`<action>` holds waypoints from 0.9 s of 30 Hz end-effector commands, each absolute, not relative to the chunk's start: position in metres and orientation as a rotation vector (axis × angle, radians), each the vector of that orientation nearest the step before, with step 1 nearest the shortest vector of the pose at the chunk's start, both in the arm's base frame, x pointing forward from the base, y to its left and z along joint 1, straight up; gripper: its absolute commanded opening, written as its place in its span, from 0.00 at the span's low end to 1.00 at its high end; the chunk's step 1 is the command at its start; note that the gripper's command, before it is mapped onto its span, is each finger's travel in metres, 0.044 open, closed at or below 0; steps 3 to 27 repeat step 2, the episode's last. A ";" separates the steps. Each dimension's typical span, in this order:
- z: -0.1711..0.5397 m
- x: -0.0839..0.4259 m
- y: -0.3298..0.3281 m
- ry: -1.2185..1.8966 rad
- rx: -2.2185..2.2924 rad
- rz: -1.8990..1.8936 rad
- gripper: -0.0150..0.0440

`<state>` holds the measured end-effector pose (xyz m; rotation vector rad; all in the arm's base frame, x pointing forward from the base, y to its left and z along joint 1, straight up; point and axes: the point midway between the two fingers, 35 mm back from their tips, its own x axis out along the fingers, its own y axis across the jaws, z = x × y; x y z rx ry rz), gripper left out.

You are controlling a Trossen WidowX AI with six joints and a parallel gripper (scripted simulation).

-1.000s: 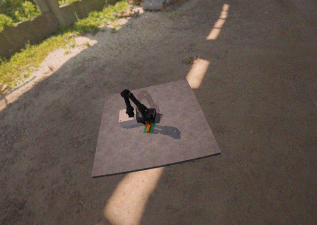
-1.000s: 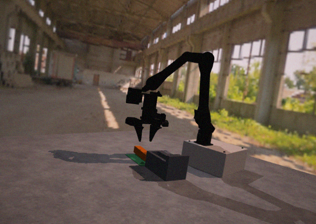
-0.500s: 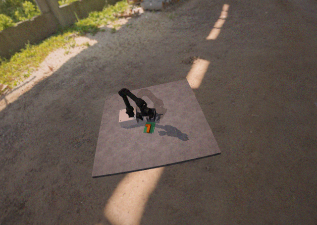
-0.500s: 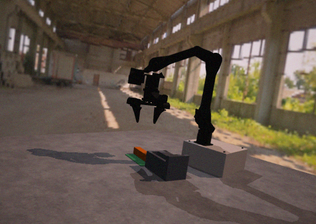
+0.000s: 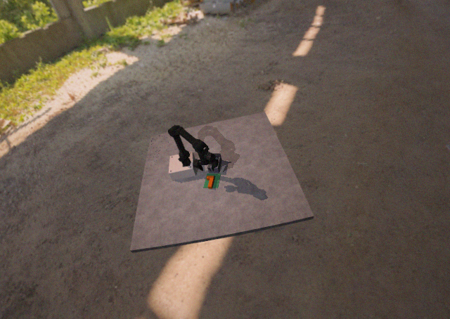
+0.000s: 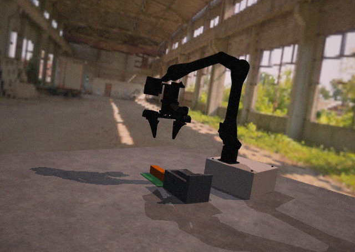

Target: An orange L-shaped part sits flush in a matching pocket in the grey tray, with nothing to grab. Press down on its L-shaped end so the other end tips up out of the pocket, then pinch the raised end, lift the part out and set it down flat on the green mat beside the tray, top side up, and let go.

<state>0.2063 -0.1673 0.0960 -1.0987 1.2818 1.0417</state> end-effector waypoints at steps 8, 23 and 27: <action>0.096 0.206 -0.167 1.282 -1.100 1.041 0.93; 0.096 0.206 -0.167 1.282 -1.100 1.041 0.93; 0.096 0.206 -0.167 1.282 -1.100 1.041 0.93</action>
